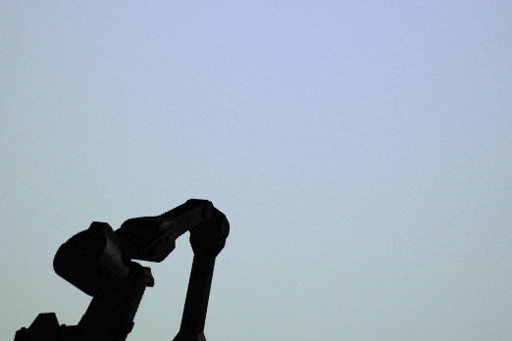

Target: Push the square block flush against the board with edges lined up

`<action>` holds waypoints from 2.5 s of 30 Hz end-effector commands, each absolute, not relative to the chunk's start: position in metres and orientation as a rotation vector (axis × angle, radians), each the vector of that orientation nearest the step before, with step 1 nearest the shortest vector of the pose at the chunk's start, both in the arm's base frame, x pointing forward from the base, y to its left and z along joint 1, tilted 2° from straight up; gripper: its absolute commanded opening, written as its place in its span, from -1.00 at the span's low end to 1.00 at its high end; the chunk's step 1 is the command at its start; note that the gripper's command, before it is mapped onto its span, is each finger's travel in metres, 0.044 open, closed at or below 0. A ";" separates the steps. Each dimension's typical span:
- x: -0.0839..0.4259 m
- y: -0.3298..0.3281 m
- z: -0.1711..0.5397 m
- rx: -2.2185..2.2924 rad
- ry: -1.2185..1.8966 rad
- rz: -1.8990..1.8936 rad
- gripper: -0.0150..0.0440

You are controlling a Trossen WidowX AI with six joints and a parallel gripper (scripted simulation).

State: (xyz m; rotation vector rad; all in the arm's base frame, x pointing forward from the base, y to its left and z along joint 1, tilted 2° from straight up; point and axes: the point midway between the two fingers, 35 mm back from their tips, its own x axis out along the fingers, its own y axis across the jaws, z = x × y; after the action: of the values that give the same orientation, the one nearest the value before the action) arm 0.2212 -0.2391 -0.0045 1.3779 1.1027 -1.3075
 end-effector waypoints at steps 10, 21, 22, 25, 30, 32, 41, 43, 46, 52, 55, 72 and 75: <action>0.220 -0.239 -0.005 1.372 1.107 -1.311 -0.49; 0.225 -0.222 -0.005 1.374 1.108 -1.311 -0.49; 0.225 -0.220 -0.005 1.374 1.108 -1.310 -0.49; 0.226 -0.215 -0.005 1.374 1.109 -1.310 -0.49; 0.227 -0.207 -0.005 1.375 1.109 -1.310 -0.49; 0.228 -0.204 -0.005 1.375 1.109 -1.310 -0.49; 0.229 -0.203 0.038 1.375 1.109 -1.308 -0.49; 0.228 -0.203 0.050 1.375 1.109 -1.309 -0.49; 0.228 -0.203 0.050 1.375 1.109 -1.309 -0.49; 0.235 -0.202 0.052 1.344 1.107 -1.270 -0.49; 0.243 -0.196 0.053 1.278 1.149 -1.204 -0.49; 0.285 -0.162 0.057 0.833 1.367 -0.771 -0.49; 0.292 -0.155 0.057 0.753 1.392 -0.692 -0.49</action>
State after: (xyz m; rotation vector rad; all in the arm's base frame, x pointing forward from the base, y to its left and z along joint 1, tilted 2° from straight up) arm 0.2850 -0.1614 0.0571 0.8312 1.3646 -0.7668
